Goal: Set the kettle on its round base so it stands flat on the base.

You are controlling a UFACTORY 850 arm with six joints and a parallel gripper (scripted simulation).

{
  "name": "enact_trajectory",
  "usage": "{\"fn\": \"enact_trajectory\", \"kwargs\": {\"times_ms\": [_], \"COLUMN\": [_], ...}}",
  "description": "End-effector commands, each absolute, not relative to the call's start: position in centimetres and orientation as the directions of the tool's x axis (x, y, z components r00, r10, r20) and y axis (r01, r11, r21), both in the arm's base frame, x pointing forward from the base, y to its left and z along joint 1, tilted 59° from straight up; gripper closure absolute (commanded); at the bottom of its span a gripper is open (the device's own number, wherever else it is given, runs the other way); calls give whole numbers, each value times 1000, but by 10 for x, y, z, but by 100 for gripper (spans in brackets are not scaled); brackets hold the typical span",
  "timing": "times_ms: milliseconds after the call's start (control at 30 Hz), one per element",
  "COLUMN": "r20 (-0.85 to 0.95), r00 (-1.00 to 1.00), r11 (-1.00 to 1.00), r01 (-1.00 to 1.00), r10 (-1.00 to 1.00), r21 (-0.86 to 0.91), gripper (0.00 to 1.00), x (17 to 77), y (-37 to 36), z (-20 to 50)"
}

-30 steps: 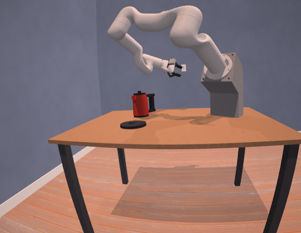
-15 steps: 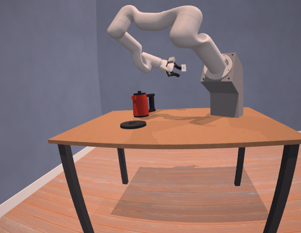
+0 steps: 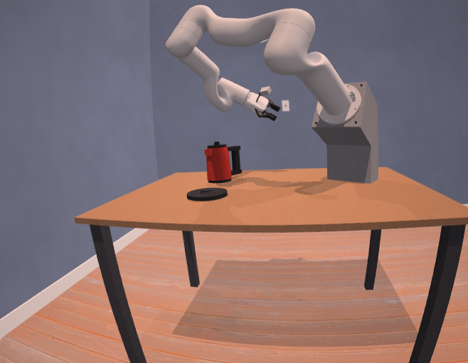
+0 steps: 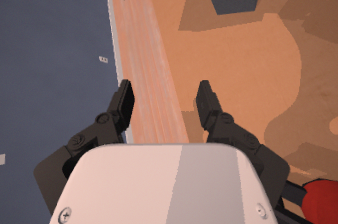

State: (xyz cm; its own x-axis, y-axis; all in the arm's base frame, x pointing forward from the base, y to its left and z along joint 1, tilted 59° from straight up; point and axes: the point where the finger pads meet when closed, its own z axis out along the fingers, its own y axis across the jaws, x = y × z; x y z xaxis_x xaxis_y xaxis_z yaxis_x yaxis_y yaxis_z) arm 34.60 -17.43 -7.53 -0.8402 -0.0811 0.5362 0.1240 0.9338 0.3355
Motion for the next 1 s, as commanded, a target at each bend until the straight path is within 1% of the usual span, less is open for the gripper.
{"fn": "enact_trajectory", "kwargs": {"times_ms": [0,467,533,967], "r20": [516,348,348,108], "r00": [-849,-895,-895,-912], "r11": [922,826,826,698], "r01": [105,-39,-39,-222], "r10": [-112,-280,-280,-396], "r21": [373,563,563,681], "gripper": [19,19,19,19], "x": [348,363,363,383], "y": [-172,-153,-153,-136], "z": [-72,-51,-51,-29]}}
